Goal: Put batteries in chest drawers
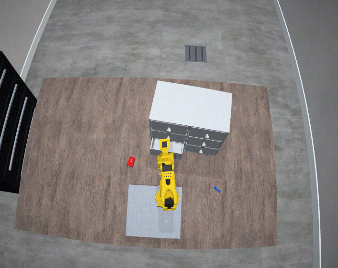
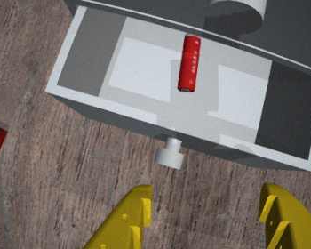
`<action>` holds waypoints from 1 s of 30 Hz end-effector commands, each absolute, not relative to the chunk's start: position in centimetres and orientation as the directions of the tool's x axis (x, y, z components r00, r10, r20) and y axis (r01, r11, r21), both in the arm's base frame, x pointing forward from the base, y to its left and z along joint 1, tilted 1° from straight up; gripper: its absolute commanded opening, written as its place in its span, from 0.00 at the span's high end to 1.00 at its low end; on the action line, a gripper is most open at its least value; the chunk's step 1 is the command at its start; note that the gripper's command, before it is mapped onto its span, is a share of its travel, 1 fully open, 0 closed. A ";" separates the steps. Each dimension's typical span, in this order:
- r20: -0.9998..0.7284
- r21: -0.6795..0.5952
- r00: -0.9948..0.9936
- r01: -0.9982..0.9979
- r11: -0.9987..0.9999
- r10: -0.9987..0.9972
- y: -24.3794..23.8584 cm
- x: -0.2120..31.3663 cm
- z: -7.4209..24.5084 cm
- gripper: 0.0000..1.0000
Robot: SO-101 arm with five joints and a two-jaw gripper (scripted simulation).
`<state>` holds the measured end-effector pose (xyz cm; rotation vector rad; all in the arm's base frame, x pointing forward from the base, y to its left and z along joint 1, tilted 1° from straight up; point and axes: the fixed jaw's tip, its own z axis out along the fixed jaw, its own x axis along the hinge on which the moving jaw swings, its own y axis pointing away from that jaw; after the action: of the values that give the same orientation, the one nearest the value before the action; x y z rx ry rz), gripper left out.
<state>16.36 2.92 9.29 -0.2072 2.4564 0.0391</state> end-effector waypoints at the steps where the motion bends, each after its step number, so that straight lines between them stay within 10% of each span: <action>1: -0.648 -0.037 -0.745 -0.175 0.984 -0.157 3.0 16.6 9.7 0.79; 30: -0.490 -0.427 -0.467 -0.608 0.670 -0.736 3.1 16.2 9.4 0.79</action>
<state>16.08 2.88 9.06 -0.9447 2.2849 -0.2194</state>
